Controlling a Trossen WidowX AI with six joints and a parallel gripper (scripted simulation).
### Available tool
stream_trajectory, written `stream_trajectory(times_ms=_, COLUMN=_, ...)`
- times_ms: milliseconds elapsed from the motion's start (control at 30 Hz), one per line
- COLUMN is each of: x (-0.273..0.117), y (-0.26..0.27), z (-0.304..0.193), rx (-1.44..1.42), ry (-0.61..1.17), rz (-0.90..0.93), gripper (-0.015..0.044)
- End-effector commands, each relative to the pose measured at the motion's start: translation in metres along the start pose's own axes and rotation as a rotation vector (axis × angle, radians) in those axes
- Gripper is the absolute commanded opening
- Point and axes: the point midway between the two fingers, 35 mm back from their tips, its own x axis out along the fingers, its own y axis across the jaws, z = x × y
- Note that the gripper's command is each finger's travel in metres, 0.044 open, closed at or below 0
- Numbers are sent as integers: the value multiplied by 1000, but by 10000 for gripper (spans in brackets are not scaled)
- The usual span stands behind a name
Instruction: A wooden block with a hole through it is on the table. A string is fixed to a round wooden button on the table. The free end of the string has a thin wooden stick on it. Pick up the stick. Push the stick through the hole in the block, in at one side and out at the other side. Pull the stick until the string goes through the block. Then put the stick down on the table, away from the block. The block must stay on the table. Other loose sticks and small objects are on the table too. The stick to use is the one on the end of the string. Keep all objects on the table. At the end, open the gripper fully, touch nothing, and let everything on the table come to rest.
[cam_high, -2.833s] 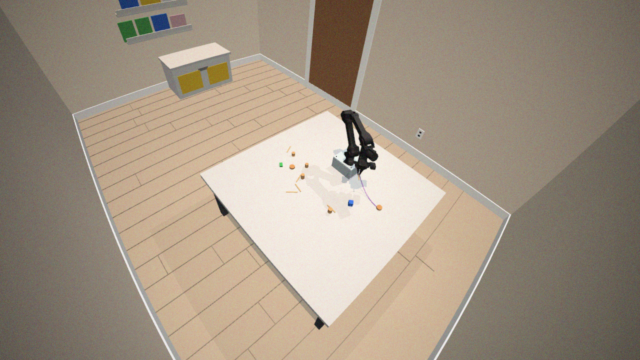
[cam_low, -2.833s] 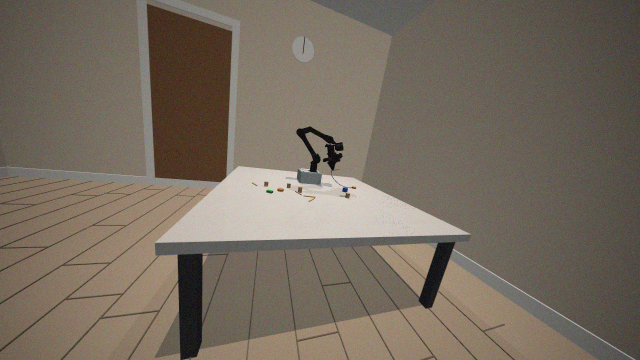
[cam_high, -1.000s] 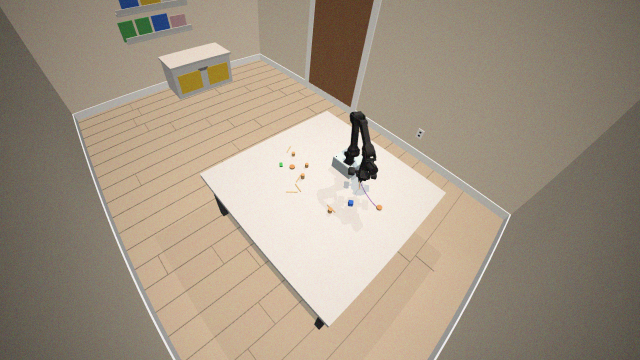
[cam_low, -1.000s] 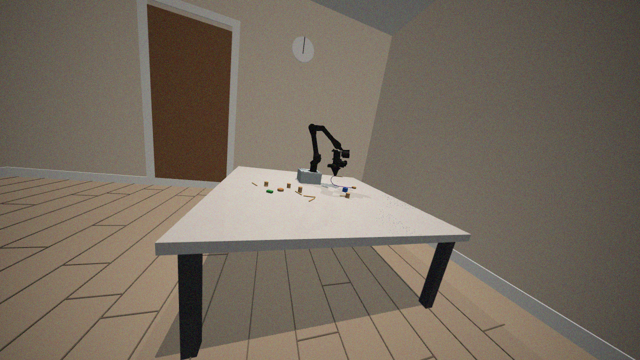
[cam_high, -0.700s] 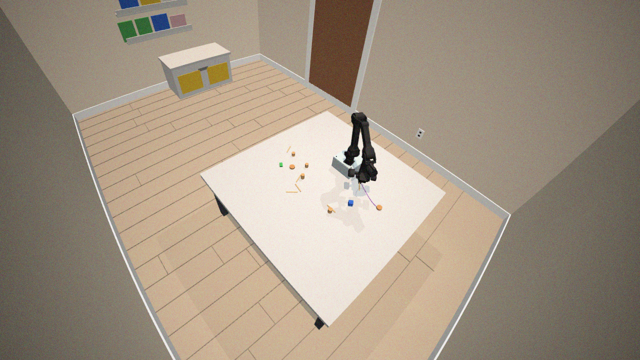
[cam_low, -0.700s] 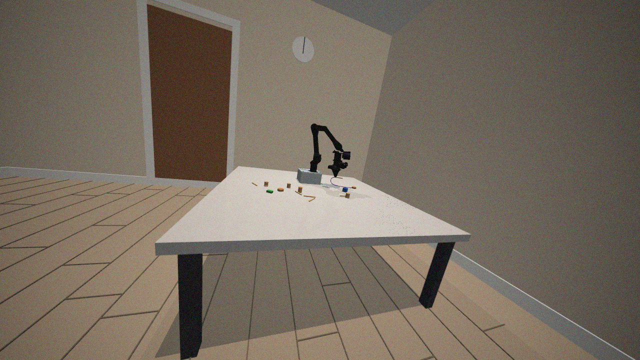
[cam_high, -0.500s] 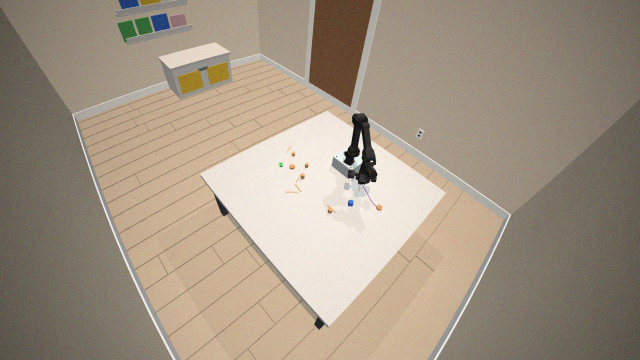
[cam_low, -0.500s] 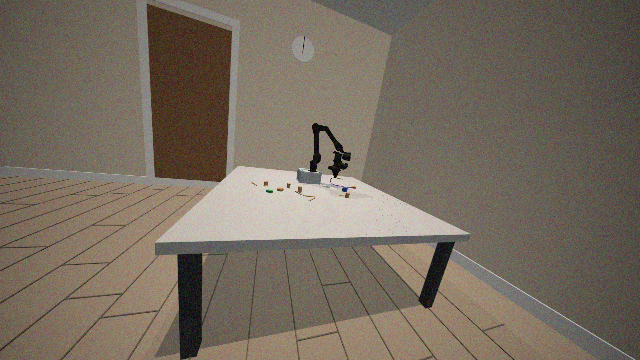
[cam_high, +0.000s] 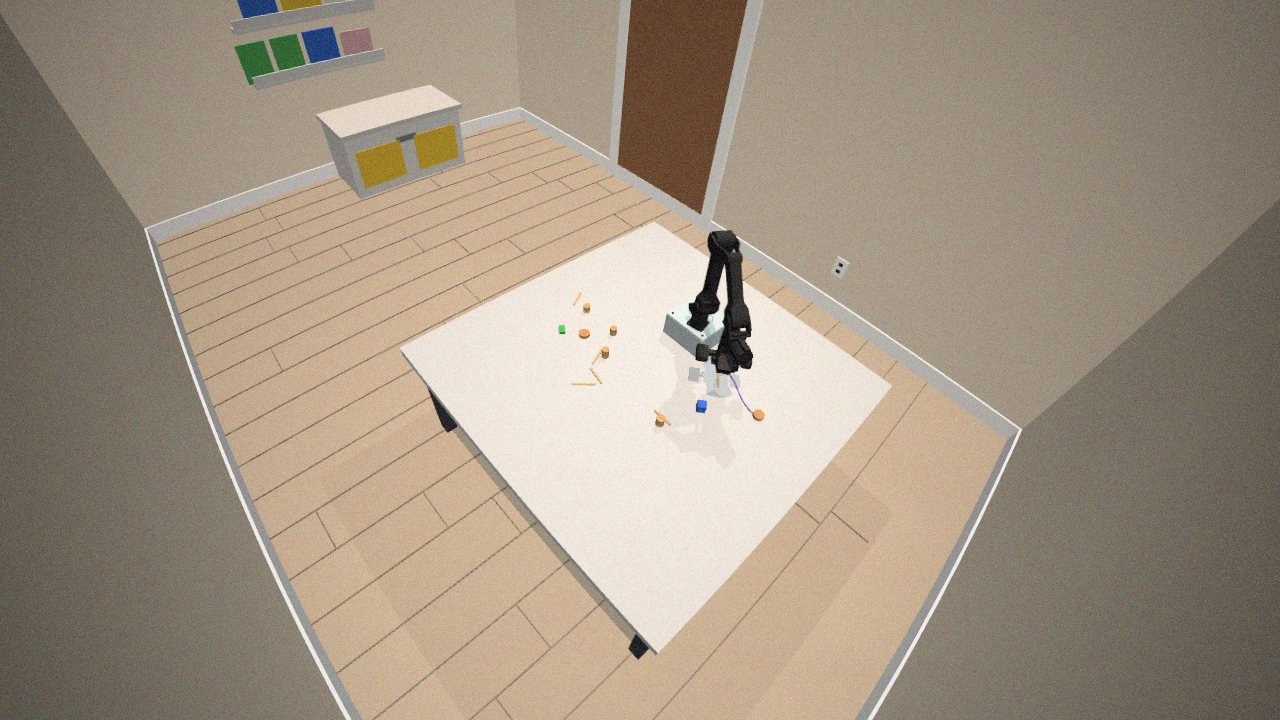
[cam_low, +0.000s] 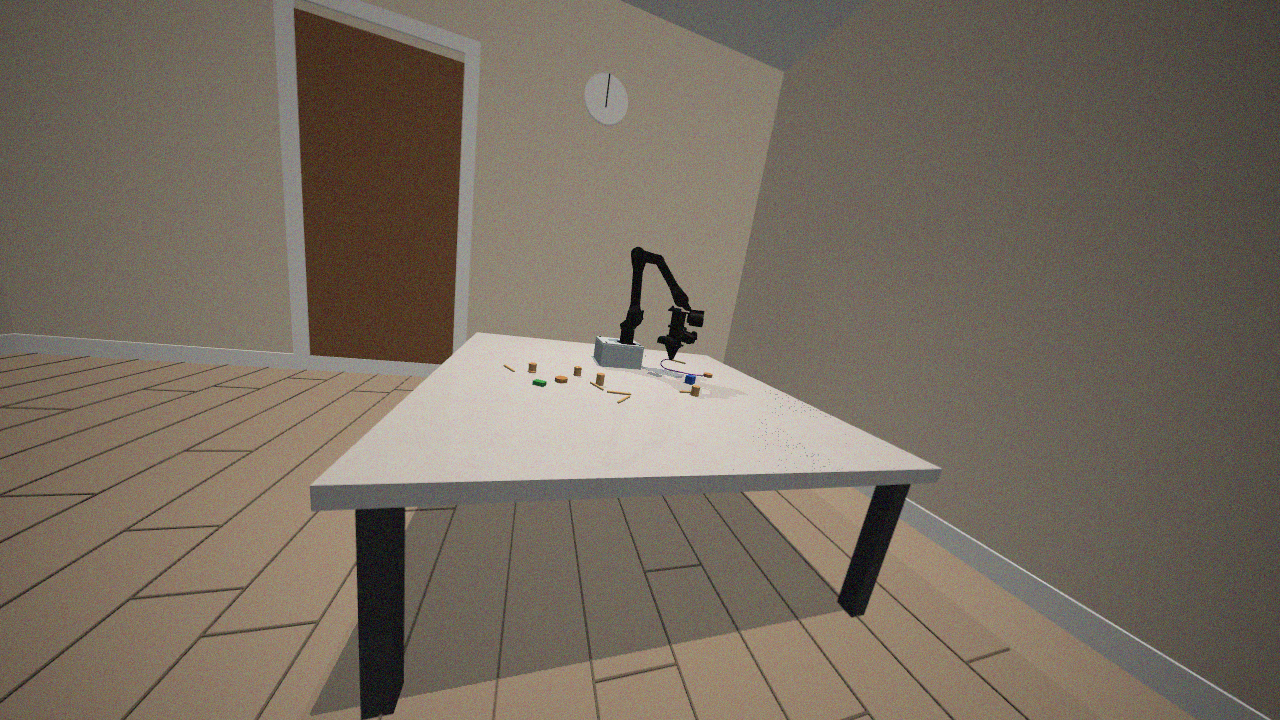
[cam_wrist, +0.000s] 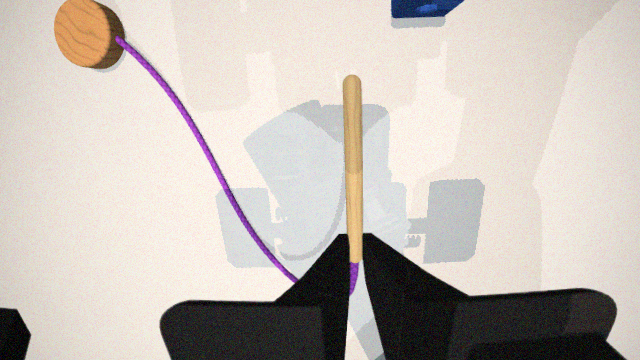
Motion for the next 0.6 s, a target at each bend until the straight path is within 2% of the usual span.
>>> stream_trajectory(times_ms=0, x=3, y=1, z=-4, rx=-4, ry=13, rz=1, gripper=0)
stream_trajectory(times_ms=567, x=1, y=3, z=-27, rx=-4, ry=14, rz=1, gripper=0)
